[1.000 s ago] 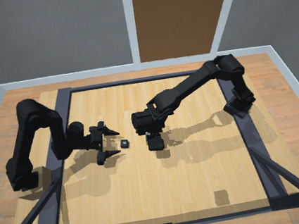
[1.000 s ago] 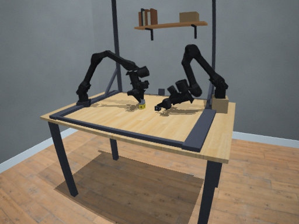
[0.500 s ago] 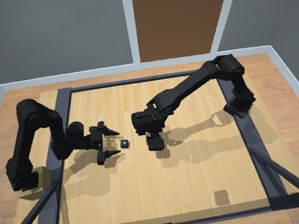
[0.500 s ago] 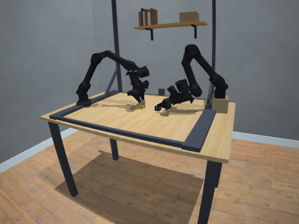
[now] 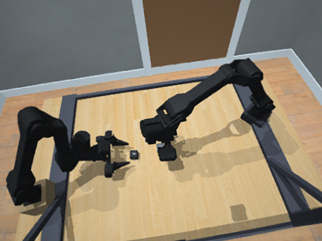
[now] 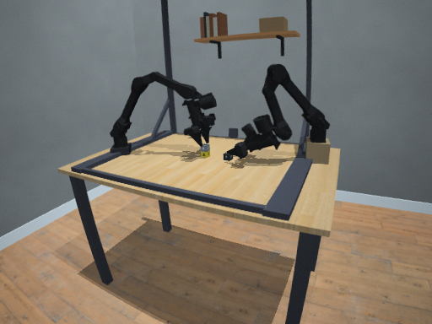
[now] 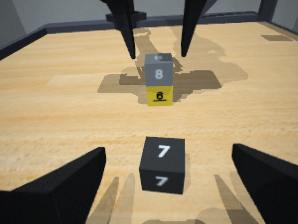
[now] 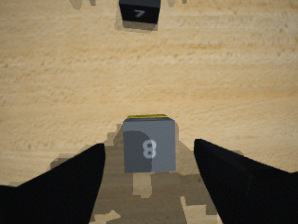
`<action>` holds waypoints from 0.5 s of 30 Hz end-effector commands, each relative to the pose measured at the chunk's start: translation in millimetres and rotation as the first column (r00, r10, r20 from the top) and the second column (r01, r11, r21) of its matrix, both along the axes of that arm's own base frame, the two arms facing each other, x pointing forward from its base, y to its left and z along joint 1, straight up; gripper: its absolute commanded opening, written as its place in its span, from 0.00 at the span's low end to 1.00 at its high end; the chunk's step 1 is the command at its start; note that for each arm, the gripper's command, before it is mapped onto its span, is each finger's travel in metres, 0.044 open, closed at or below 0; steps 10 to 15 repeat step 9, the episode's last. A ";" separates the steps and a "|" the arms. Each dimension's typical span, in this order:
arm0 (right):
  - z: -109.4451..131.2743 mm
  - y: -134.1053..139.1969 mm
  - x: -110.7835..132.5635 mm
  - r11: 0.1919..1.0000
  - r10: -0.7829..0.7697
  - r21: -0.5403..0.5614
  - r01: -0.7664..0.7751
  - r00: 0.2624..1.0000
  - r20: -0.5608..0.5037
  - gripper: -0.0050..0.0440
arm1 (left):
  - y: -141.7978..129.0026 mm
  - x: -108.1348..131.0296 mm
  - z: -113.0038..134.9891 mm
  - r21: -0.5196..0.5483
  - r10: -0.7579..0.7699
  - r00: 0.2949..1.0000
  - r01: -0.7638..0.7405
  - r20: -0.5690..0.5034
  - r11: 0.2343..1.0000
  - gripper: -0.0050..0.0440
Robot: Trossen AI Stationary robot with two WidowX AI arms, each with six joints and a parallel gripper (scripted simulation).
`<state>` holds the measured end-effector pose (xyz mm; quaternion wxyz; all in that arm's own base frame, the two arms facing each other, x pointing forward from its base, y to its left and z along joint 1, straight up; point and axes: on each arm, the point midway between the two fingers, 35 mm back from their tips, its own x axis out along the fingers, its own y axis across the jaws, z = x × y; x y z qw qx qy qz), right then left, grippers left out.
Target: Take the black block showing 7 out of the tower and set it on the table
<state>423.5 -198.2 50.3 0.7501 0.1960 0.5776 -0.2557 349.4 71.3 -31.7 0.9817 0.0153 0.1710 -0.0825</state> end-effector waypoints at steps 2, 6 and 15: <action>22.2 -3.4 6.8 1.000 0.002 -0.020 -0.001 0.999 0.049 0.88 | 0.2 0.4 4.7 0.004 -0.003 1.000 0.003 0.011 1.000 0.92; 16.8 -2.2 4.4 1.000 0.001 -0.015 0.000 0.999 0.036 0.92 | 0.2 0.4 4.7 0.004 -0.003 1.000 0.003 0.011 1.000 0.92; 16.8 -2.2 4.4 1.000 0.001 -0.015 0.000 0.999 0.036 0.92 | 0.2 0.4 4.7 0.004 -0.003 1.000 0.003 0.011 1.000 0.92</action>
